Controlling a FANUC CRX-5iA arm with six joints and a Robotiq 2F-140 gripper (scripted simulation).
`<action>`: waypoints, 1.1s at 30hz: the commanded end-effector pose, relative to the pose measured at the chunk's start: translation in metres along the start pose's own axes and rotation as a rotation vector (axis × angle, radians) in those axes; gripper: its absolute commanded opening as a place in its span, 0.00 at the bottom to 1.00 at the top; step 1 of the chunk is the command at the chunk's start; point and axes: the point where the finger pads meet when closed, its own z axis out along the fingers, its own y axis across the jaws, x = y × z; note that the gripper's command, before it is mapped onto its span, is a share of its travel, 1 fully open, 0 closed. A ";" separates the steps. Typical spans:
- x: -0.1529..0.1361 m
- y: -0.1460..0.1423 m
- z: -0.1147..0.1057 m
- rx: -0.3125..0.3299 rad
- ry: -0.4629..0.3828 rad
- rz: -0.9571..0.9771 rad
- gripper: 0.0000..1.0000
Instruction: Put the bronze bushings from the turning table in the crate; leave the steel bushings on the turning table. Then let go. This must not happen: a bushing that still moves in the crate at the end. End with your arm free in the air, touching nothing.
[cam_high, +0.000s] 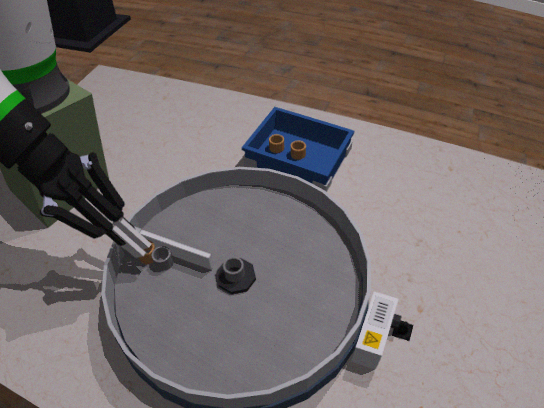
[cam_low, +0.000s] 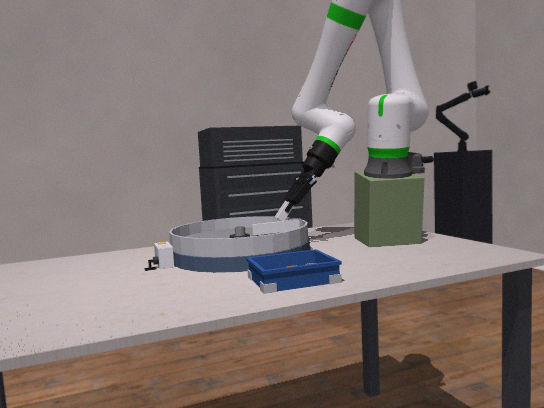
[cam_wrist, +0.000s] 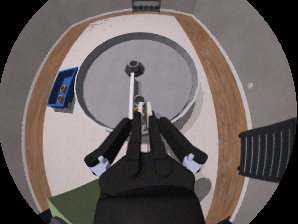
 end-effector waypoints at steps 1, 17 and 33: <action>0.000 0.000 0.000 0.000 0.000 0.000 0.06; 0.000 0.000 0.000 0.000 0.000 0.000 0.06; -0.007 0.000 0.008 0.000 0.000 0.000 0.06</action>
